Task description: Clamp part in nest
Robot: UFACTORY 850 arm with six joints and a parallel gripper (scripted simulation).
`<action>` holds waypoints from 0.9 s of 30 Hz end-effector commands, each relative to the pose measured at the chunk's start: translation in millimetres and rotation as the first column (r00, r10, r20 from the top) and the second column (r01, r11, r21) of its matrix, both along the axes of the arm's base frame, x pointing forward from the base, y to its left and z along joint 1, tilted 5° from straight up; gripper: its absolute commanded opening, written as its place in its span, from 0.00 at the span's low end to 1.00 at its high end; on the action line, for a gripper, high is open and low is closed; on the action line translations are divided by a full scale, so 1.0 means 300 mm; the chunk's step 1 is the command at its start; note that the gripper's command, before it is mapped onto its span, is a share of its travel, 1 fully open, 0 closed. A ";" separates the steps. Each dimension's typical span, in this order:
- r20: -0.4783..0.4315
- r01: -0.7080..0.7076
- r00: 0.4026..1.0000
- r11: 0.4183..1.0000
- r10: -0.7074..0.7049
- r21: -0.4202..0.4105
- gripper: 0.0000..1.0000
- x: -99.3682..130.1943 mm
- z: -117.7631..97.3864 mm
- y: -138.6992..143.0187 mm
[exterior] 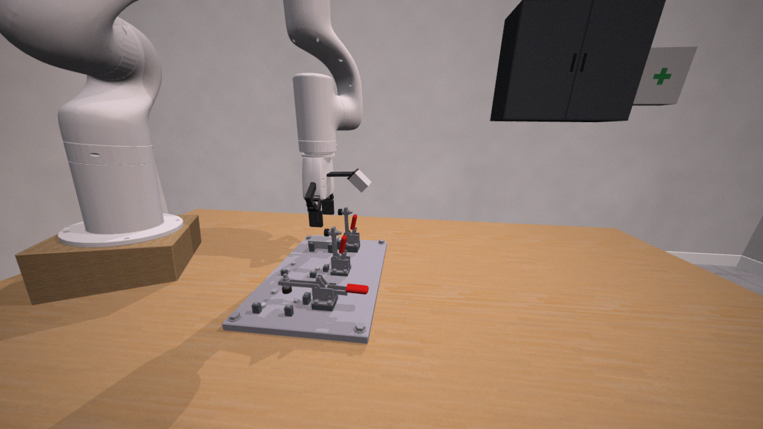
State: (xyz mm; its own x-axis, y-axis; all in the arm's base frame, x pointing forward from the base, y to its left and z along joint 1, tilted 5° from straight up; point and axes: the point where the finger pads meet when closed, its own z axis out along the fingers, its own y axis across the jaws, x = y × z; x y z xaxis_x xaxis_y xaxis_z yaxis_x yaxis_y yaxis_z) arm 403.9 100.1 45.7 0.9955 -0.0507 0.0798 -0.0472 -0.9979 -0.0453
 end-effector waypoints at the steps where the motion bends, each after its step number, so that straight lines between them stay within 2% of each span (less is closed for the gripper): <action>1: -0.004 0.000 1.000 1.000 0.000 -0.004 1.00 0.003 0.004 0.001; 26: -0.004 0.000 1.000 1.000 0.000 -0.004 1.00 0.003 0.005 0.000; 27: -0.004 0.000 1.000 1.000 0.000 -0.004 0.47 0.003 0.005 0.000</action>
State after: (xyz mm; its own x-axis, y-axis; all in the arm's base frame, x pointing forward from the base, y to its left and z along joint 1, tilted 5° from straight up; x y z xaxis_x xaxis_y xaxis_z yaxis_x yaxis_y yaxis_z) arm 403.9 100.0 46.6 0.9956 -0.0507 0.0793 -0.0472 -0.9979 -0.0451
